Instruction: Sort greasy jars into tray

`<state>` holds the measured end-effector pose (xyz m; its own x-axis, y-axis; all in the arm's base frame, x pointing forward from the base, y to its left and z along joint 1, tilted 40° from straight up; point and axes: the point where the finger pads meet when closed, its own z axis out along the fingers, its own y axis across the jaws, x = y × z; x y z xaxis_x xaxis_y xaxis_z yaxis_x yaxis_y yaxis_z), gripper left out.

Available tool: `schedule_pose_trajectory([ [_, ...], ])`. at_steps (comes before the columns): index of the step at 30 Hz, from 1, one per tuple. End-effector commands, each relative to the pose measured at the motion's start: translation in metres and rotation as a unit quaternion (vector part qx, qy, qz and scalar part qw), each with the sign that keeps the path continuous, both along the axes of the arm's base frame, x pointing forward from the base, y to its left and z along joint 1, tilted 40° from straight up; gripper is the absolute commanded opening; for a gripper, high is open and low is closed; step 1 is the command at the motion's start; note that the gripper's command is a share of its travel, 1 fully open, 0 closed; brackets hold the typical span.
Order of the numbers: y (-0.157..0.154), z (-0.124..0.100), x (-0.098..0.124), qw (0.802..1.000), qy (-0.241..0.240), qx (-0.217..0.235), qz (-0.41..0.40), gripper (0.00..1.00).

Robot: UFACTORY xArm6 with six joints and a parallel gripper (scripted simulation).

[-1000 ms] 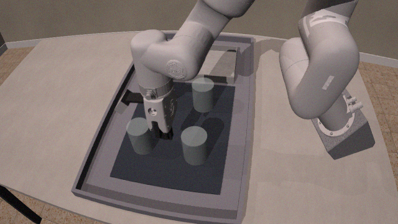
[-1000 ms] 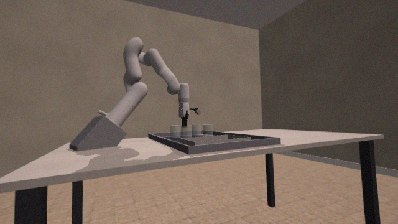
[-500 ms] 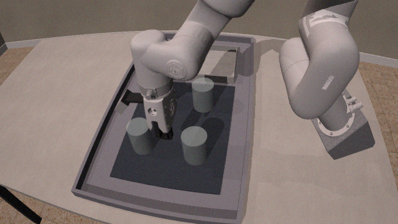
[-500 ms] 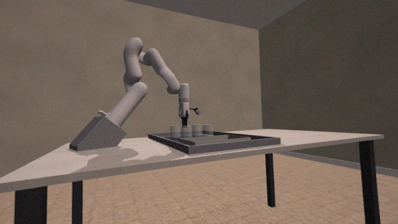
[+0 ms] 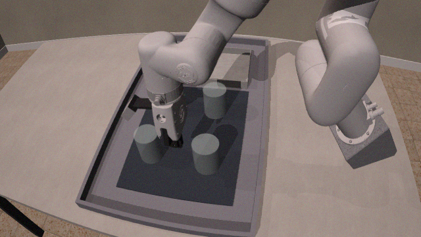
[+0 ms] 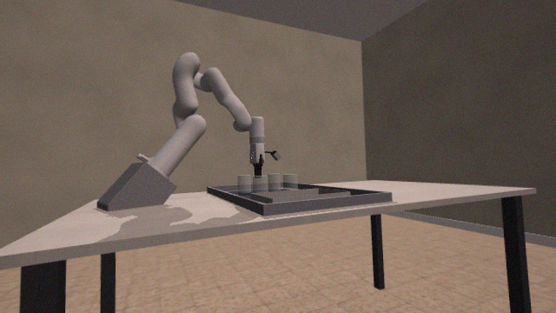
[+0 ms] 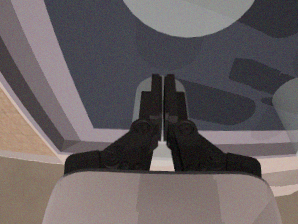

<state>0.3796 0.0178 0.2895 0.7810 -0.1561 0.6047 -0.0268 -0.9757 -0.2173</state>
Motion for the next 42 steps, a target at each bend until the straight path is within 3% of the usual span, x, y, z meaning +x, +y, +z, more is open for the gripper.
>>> schedule_pose_trajectory([
  [1,0.0,0.002,0.0,1.0,-0.002,0.0,0.0,0.0],
  [13,0.0,0.002,0.0,1.0,-0.002,0.0,0.0,0.0],
  [14,0.0,0.002,0.0,1.0,-0.002,0.0,0.0,1.0],
  [33,0.0,0.002,0.0,1.0,-0.002,0.0,0.0,1.0],
  [42,-0.008,0.042,-0.033,1.0,-0.002,0.0,0.0,1.0],
])
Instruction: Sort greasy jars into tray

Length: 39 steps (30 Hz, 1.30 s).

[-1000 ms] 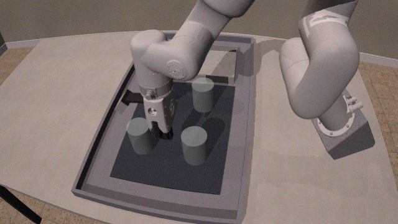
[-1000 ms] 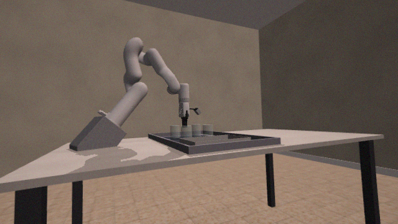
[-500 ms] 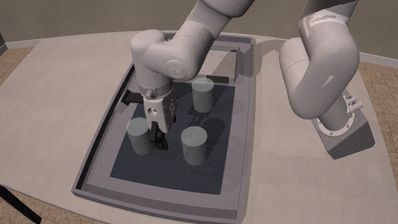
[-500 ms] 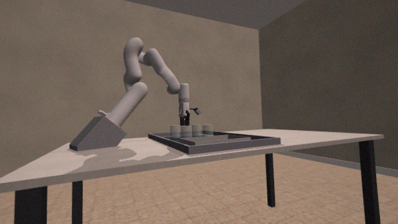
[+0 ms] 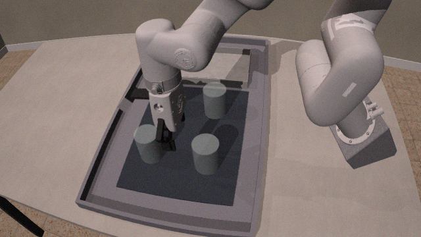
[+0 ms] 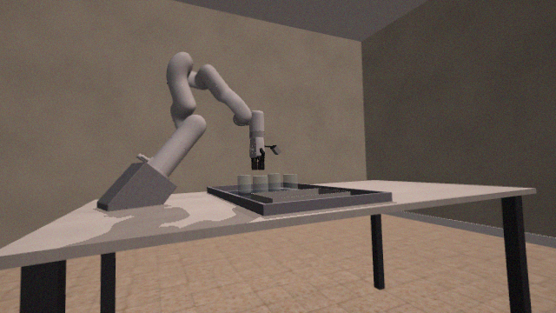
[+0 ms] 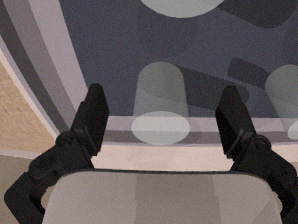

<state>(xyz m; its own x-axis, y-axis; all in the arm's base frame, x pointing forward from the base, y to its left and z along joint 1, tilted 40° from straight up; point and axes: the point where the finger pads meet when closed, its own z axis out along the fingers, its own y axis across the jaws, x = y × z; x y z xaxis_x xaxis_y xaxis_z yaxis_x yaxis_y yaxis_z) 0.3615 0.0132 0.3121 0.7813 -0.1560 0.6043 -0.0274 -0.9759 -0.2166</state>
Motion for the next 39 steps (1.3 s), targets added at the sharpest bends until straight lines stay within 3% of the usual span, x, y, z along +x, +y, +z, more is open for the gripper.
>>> schedule_pose_trajectory([
  [1,-0.005,0.026,-0.02,1.0,-0.002,0.0,0.0,1.0],
  [5,-0.007,0.037,-0.029,1.0,-0.002,0.0,0.0,1.0],
  [11,-0.054,0.04,-0.015,1.0,-0.002,0.0,0.0,1.0],
  [13,-0.054,0.04,-0.015,1.0,-0.002,0.0,0.0,1.0],
  [28,-0.171,0.045,0.021,1.0,-0.002,0.0,0.0,1.0],
  [30,-0.171,0.045,0.021,1.0,-0.002,0.0,0.0,1.0],
  [34,-0.203,0.047,0.03,1.0,-0.002,0.0,0.0,1.0],
  [39,-0.2,0.033,0.042,1.0,-0.002,0.0,0.0,1.0],
])
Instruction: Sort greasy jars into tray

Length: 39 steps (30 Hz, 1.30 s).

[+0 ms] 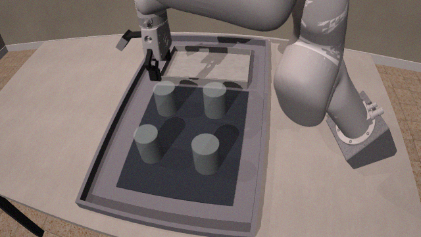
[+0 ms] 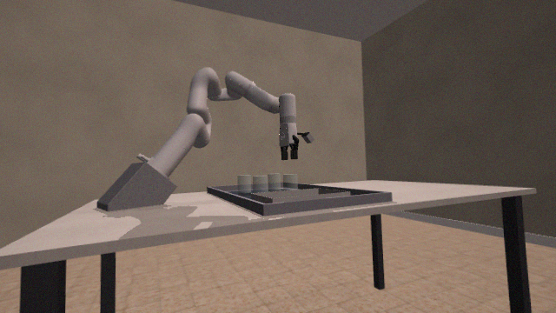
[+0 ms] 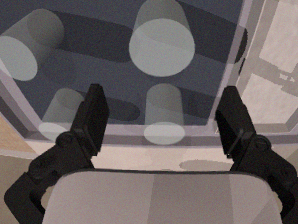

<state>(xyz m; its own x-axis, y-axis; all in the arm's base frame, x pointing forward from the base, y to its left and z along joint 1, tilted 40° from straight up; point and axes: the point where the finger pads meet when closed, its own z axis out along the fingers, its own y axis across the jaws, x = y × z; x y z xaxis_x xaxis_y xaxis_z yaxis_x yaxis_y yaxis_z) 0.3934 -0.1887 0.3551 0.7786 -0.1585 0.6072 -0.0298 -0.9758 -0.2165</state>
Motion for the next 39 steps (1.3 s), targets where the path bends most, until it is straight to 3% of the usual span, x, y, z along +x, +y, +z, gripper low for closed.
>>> schedule_pose_trajectory([
  [1,0.003,-0.015,0.014,1.0,0.0,0.0,0.002,1.0],
  [6,0.008,-0.038,0.033,1.0,0.0,0.0,0.002,1.0],
  [16,0.008,-0.038,0.033,1.0,0.0,0.0,0.002,1.0],
  [39,0.014,-0.07,0.059,1.0,0.0,0.0,0.002,1.0],
])
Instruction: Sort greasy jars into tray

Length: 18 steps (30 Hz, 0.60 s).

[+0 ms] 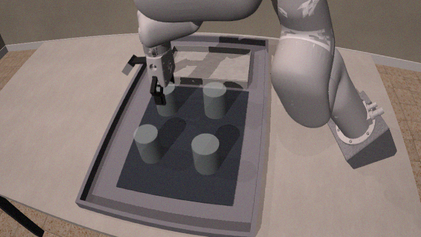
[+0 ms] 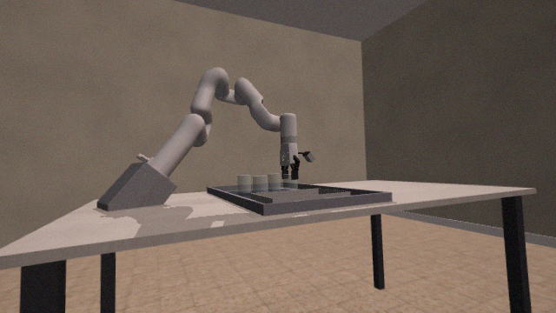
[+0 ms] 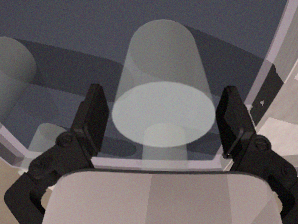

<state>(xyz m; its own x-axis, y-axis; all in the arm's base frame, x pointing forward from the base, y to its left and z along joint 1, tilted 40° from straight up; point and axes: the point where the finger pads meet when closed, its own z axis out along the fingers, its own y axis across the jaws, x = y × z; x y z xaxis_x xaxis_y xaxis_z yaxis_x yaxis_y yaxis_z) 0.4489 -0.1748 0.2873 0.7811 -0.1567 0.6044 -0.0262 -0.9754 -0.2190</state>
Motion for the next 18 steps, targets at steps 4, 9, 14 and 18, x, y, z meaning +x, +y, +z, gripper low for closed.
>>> schedule_pose_trajectory([
  [4,0.0008,-0.0053,0.0063,1.0,-0.002,-0.001,0.0,1.0],
  [9,0.0014,-0.0084,0.0088,1.0,-0.002,-0.001,0.0,1.0],
  [14,0.0014,-0.0084,0.0088,1.0,-0.002,-0.001,0.0,0.92],
  [18,0.0014,-0.0084,0.0088,1.0,-0.002,-0.001,0.0,0.92],
])
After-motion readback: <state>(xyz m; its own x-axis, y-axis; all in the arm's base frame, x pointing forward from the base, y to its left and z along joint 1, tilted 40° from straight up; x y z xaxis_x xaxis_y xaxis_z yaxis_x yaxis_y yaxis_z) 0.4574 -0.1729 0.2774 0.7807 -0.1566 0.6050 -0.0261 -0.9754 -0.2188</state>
